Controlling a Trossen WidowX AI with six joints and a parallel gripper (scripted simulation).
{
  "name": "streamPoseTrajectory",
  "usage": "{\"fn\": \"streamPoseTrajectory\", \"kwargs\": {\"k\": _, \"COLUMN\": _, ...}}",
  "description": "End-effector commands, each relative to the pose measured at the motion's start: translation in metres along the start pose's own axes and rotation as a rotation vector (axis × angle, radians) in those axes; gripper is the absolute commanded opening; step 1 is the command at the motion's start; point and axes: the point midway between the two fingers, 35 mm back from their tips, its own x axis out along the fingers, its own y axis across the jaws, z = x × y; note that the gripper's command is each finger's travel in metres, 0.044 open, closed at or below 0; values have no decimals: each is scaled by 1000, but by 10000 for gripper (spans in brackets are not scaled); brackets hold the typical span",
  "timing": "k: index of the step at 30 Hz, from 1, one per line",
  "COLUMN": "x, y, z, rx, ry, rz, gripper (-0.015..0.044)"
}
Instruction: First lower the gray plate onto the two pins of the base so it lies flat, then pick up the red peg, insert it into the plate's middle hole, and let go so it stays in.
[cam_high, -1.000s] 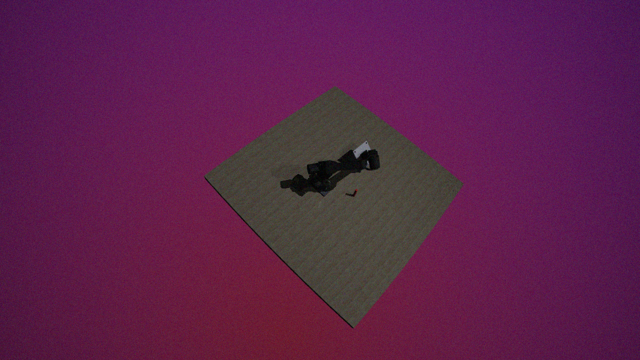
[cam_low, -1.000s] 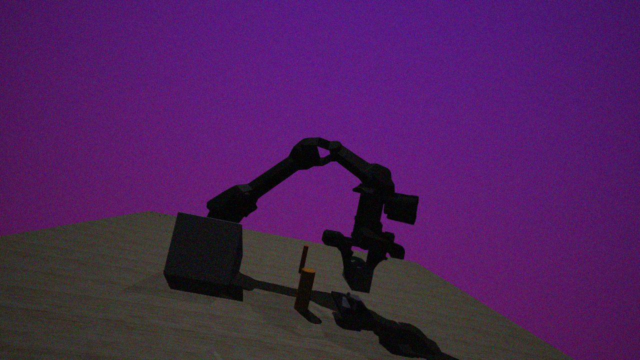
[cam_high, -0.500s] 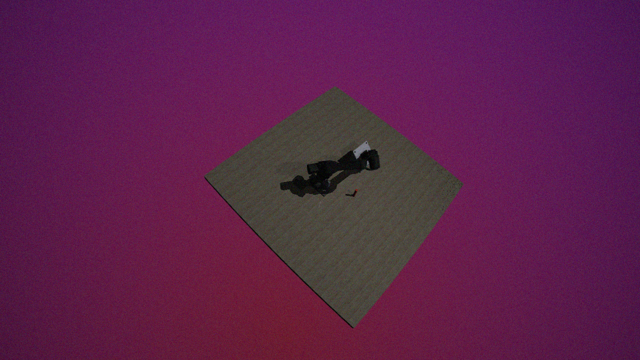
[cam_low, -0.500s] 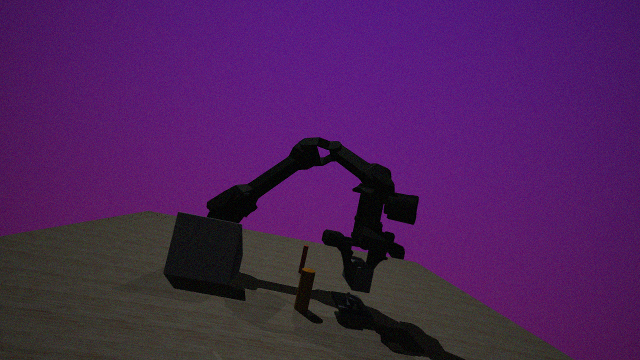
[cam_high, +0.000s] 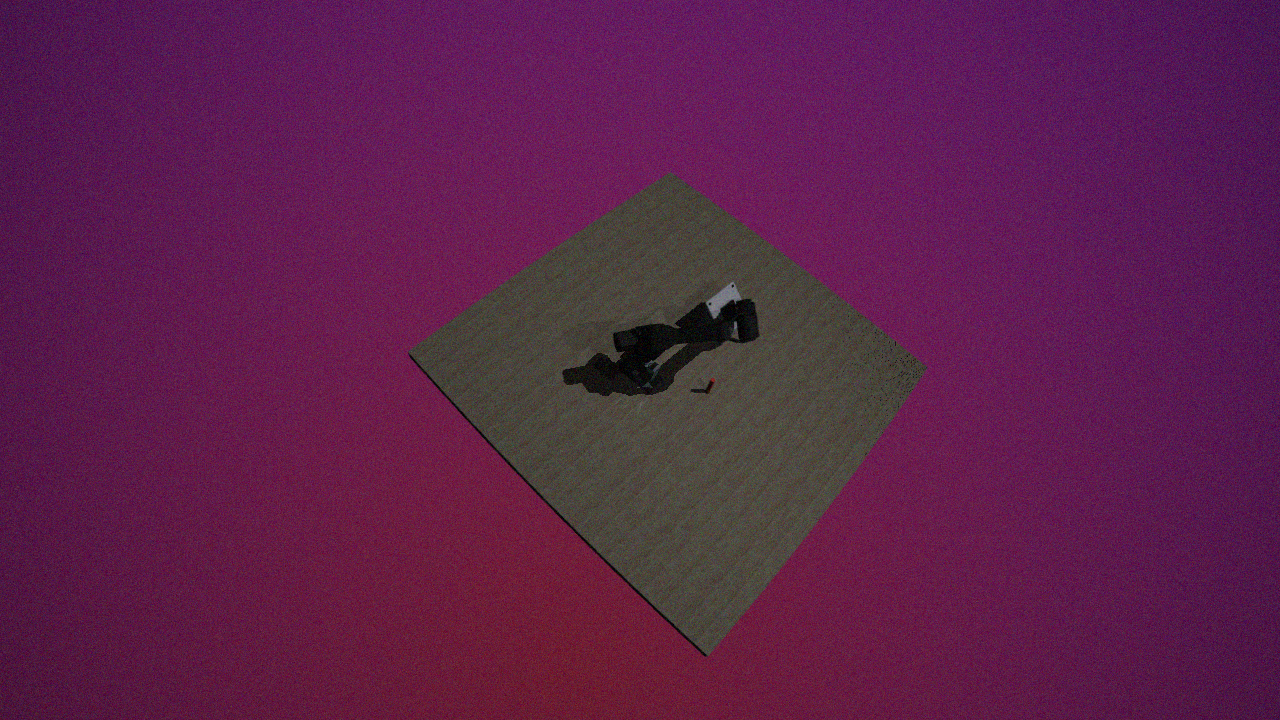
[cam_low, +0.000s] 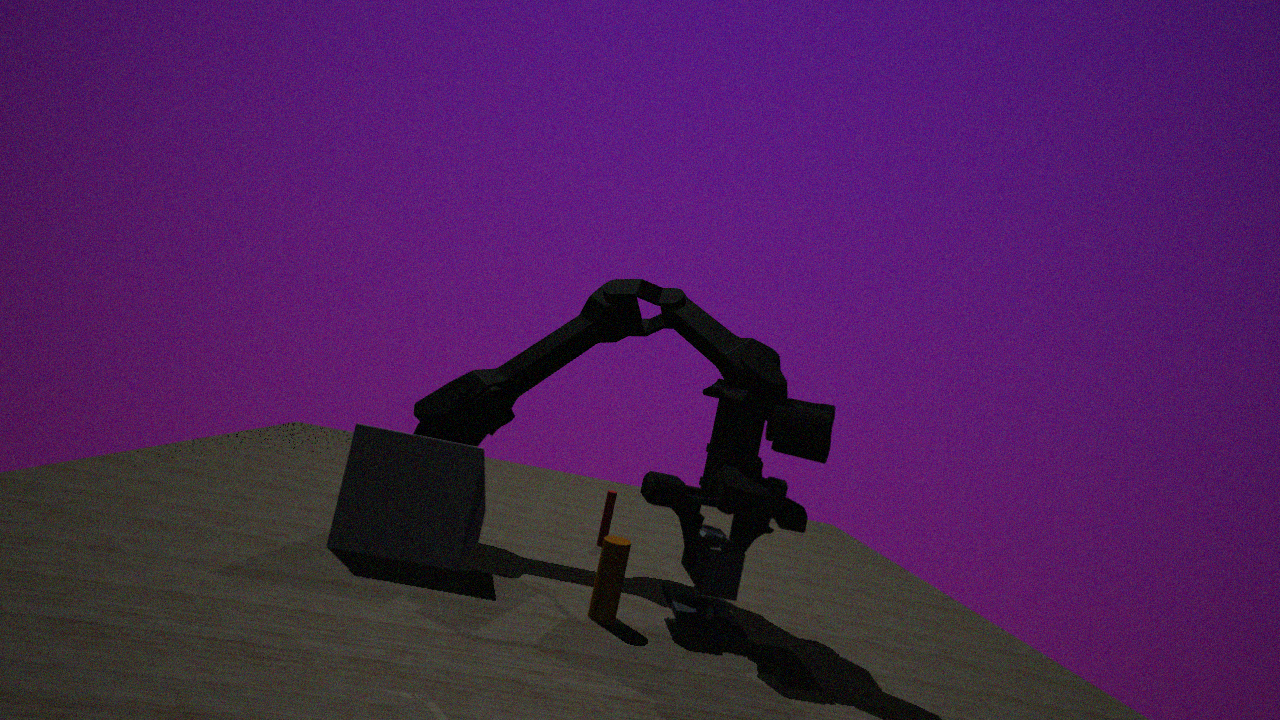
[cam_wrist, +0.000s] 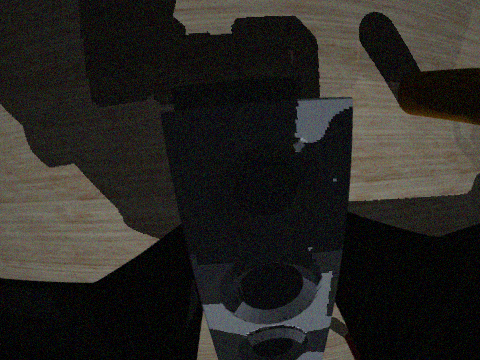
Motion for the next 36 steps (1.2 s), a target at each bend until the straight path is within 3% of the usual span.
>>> {"fn": "streamPoseTrajectory", "kwargs": {"k": 1, "x": 3, "y": 0, "z": 1, "rx": 6, "ry": 0, "rz": 4, "gripper": 0}}
{"fn": "streamPoseTrajectory", "kwargs": {"k": 23, "x": 21, "y": 0, "z": 1, "rx": 0, "ry": -5, "rz": -1, "gripper": 0}}
{"fn": "streamPoseTrajectory", "kwargs": {"k": 36, "x": 21, "y": 0, "z": 1, "rx": 0, "ry": -5, "rz": -1, "gripper": 341}}
